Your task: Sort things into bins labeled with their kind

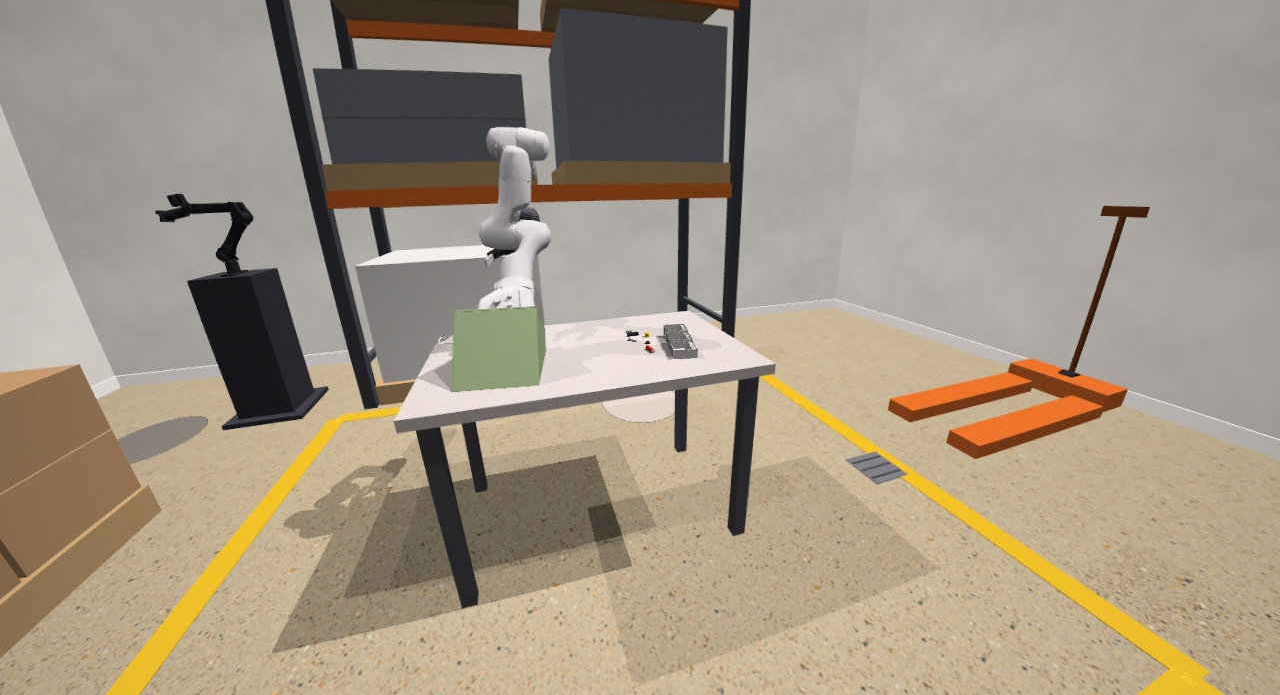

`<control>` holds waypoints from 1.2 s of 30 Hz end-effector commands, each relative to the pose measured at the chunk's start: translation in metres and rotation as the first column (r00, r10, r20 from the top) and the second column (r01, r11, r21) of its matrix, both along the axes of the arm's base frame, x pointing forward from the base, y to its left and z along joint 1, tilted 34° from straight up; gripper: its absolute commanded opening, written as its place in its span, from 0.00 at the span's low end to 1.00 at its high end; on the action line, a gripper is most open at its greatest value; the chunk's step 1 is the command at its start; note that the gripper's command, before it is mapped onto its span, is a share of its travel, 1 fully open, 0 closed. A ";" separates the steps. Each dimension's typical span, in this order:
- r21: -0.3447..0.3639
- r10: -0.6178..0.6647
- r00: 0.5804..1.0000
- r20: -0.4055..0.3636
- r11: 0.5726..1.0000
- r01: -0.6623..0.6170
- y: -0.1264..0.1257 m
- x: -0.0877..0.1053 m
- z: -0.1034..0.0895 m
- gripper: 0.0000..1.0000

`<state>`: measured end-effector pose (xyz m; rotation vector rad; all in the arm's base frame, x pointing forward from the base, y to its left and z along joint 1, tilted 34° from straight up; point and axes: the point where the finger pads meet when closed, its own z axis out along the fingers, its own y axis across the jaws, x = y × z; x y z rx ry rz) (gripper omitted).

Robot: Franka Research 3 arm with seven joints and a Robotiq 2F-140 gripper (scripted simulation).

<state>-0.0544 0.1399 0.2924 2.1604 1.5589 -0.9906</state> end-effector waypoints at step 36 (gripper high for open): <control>0.174 -0.318 0.933 -0.167 0.922 0.345 0.107 0.086 -0.087 0.05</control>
